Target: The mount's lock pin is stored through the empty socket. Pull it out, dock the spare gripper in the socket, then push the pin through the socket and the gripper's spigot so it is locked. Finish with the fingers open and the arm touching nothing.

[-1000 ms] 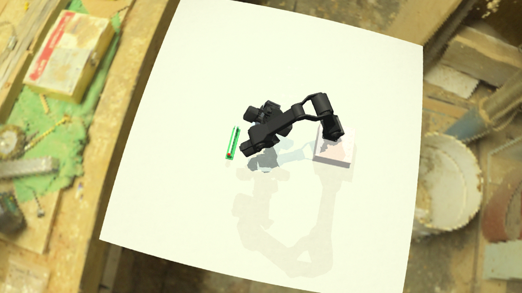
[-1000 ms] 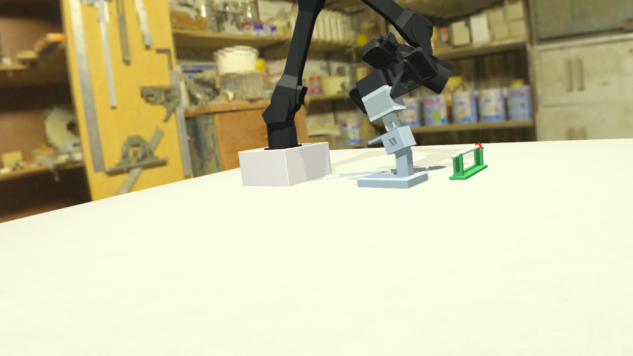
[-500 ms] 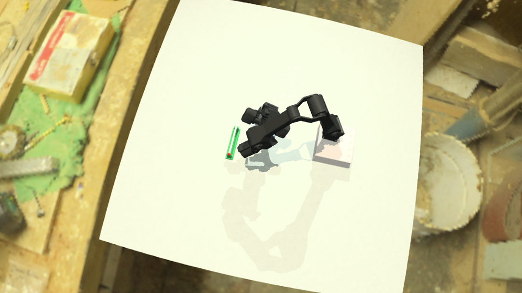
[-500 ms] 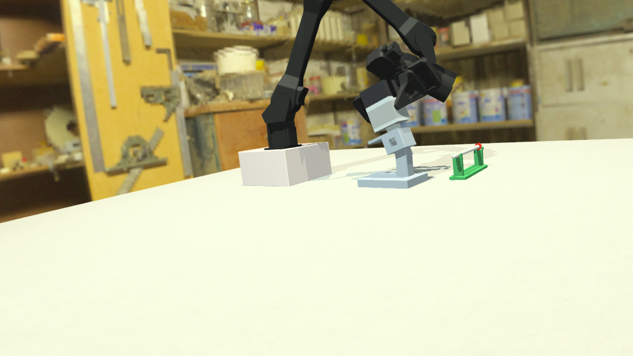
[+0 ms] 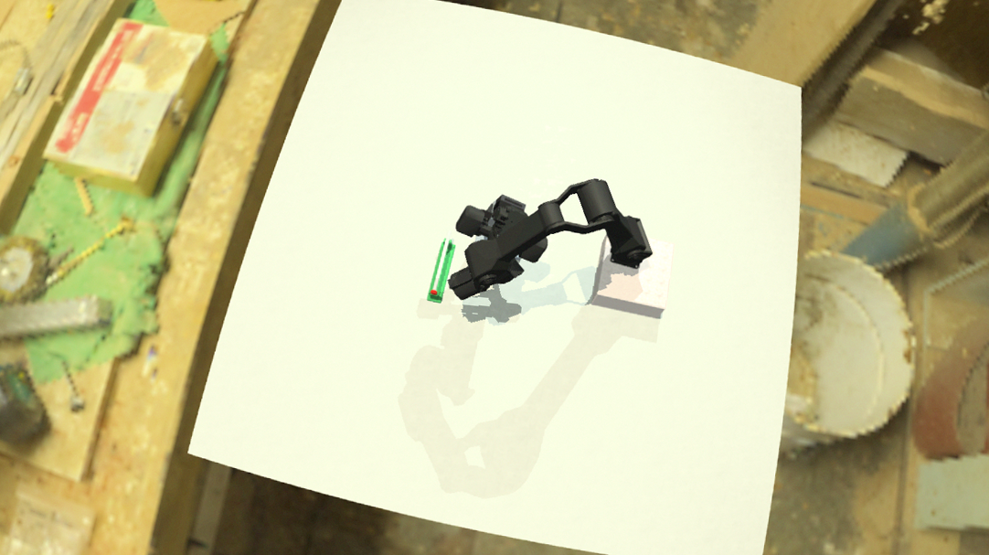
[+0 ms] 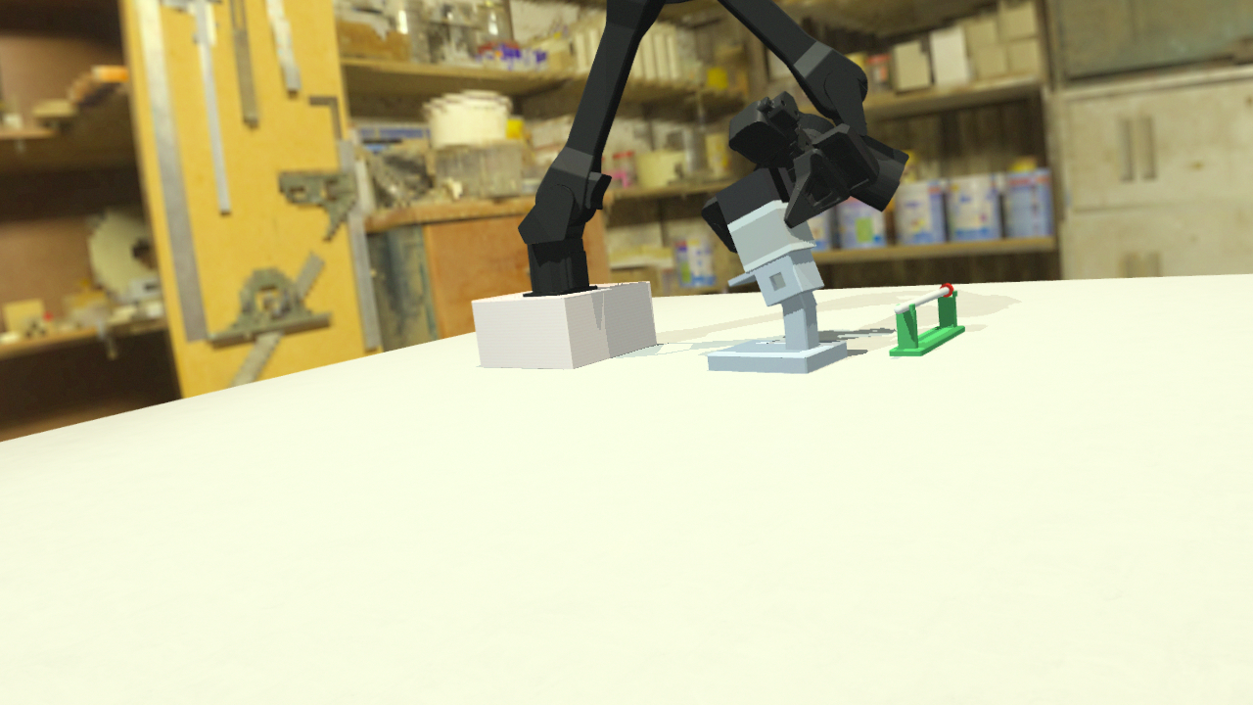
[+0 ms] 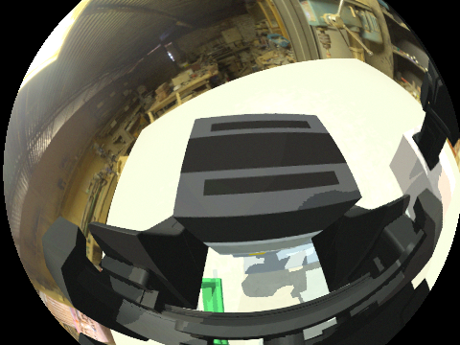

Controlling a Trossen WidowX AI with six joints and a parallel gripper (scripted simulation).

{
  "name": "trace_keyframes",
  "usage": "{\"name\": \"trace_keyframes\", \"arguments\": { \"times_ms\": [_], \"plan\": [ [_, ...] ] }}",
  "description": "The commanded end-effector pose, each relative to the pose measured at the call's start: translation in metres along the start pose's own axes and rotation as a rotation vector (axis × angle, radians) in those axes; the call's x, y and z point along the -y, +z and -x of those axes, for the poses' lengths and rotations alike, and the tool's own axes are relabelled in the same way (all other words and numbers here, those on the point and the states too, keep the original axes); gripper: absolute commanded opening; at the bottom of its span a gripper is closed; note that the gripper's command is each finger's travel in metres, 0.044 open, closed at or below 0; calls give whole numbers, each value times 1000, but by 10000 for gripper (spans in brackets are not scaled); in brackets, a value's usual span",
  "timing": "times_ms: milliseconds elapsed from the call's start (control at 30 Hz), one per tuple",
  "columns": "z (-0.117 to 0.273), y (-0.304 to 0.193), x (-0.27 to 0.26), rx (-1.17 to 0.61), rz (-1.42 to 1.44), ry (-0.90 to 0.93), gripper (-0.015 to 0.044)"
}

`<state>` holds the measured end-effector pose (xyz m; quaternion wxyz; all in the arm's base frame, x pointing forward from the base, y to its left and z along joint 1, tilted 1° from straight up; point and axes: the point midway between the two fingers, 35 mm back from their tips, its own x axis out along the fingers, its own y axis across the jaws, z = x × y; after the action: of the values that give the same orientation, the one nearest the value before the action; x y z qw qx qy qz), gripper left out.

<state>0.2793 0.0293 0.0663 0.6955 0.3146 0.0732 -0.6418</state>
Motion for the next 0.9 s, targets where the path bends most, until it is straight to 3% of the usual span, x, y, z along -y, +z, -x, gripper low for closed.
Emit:
{"name": "trace_keyframes", "arguments": {
  "times_ms": [0,133,700,867],
  "plan": [
    [0,0,0,0,-1,0,0],
    [0,0,0,0,-1,0,0],
    [0,0,0,0,-1,0,440],
    [3,5,0,0,0,0,440]
  ]
}}
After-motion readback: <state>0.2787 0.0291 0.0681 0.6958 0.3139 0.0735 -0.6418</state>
